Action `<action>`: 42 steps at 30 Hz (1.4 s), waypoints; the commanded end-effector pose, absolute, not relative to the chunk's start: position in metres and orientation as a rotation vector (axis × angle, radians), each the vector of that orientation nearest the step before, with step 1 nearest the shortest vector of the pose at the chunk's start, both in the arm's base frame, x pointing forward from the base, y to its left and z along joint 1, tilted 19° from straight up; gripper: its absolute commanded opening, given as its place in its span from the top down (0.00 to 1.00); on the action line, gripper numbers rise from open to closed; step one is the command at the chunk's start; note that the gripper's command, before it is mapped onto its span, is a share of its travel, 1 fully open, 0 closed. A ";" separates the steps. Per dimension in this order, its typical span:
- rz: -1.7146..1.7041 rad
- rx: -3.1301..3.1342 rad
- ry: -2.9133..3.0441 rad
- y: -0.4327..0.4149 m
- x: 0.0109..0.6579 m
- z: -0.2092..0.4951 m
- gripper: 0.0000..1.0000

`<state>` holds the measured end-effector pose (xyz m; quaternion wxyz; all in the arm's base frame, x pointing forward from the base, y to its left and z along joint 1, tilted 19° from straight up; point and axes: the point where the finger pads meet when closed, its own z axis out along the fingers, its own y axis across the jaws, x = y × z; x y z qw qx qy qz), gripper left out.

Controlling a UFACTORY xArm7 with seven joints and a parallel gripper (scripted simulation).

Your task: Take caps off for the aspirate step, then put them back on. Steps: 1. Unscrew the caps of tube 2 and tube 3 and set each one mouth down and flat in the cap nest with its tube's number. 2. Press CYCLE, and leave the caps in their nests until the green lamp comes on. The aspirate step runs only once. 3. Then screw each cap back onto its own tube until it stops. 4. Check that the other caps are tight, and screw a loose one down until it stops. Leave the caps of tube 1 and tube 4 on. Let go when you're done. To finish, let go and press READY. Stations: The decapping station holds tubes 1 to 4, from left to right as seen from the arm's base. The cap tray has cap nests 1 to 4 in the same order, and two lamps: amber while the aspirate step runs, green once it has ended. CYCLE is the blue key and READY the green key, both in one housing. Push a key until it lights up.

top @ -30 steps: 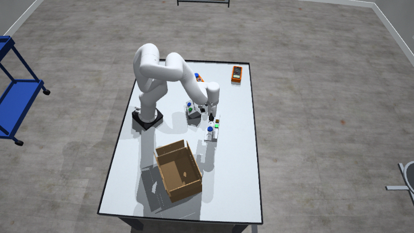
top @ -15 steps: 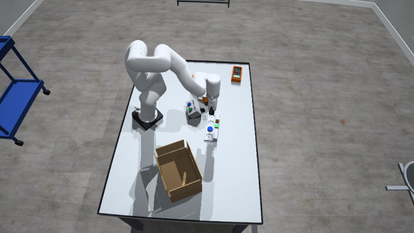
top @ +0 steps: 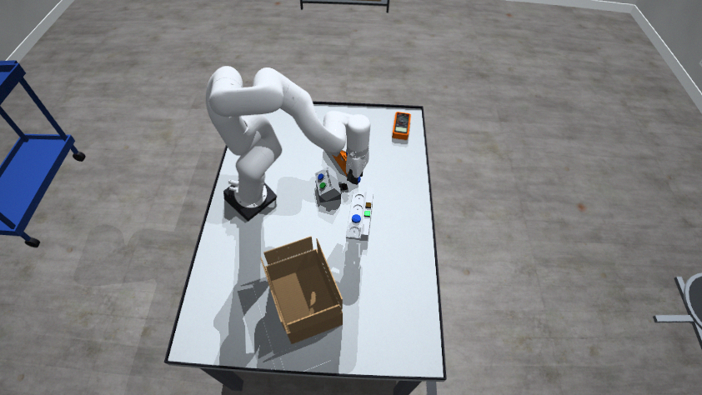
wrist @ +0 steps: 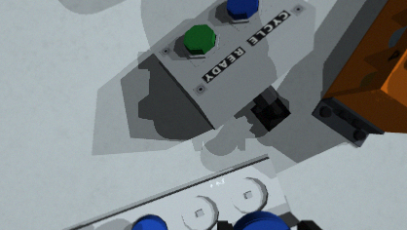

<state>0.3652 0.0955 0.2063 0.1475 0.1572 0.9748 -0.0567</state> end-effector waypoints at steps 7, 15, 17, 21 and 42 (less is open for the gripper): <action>-0.129 0.872 2.675 0.156 0.342 0.190 1.00; -0.128 0.872 2.675 0.208 0.321 0.174 1.00; -0.128 0.872 2.676 0.223 0.314 0.169 1.00; -0.128 0.872 2.676 0.253 0.302 0.160 1.00; -0.127 0.873 2.677 0.339 0.267 0.133 1.00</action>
